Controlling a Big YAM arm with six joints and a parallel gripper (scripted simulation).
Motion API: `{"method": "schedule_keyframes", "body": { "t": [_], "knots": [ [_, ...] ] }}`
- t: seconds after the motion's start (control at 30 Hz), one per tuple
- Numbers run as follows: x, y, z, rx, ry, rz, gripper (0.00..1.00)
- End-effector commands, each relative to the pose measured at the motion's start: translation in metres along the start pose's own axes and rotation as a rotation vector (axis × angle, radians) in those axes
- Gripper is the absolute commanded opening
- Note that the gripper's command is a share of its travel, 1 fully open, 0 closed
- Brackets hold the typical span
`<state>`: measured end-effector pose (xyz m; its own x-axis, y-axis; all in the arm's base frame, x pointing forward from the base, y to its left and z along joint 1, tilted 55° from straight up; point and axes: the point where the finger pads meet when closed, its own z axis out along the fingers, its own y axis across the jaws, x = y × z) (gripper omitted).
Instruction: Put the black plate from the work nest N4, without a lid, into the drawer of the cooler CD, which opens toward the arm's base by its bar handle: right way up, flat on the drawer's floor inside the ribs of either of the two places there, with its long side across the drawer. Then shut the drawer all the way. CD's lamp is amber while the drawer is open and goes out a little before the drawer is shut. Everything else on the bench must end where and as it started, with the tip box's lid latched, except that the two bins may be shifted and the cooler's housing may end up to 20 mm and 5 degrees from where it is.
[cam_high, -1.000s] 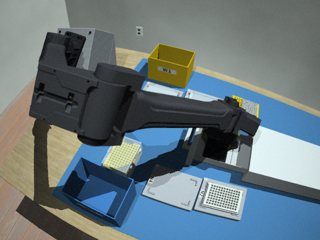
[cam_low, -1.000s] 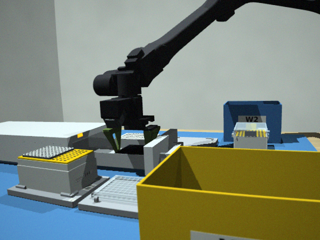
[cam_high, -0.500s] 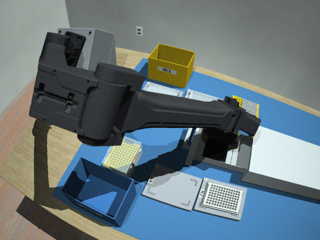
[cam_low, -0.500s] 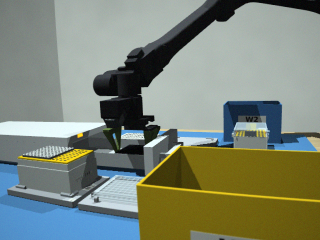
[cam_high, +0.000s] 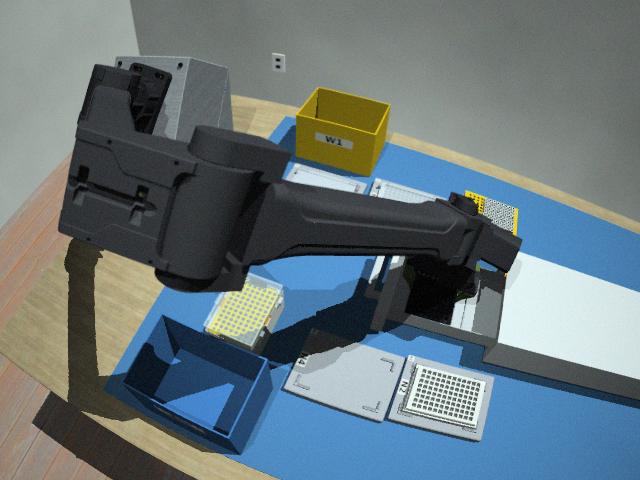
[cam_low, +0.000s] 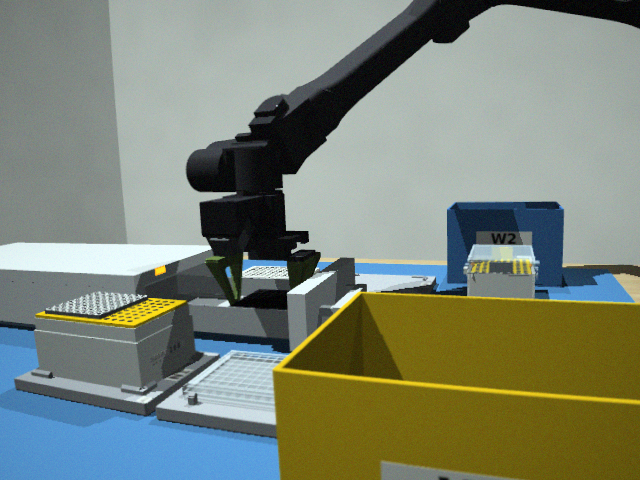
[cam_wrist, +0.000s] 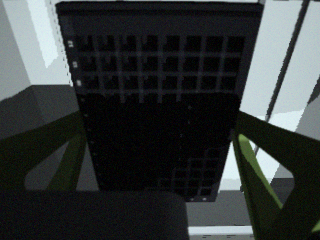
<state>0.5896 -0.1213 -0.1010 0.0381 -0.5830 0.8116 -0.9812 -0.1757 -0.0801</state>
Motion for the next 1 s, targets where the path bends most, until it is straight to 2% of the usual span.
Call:
{"method": "schedule_keyframes", "body": {
  "t": [0.0,0.73,0.77,0.97],
  "knots": [
    [0.0149,-0.0033,0.002,0.0,-0.001,0.018,0.0],
    [0.0143,-0.002,0.0021,-0.001,-0.001,0.018,0.0],
    [0.0143,-0.002,0.0021,-0.001,-0.001,0.018,1.0],
    [0.0136,-0.0016,0.0025,-0.002,-0.001,0.017,1.0]
  ]
}}
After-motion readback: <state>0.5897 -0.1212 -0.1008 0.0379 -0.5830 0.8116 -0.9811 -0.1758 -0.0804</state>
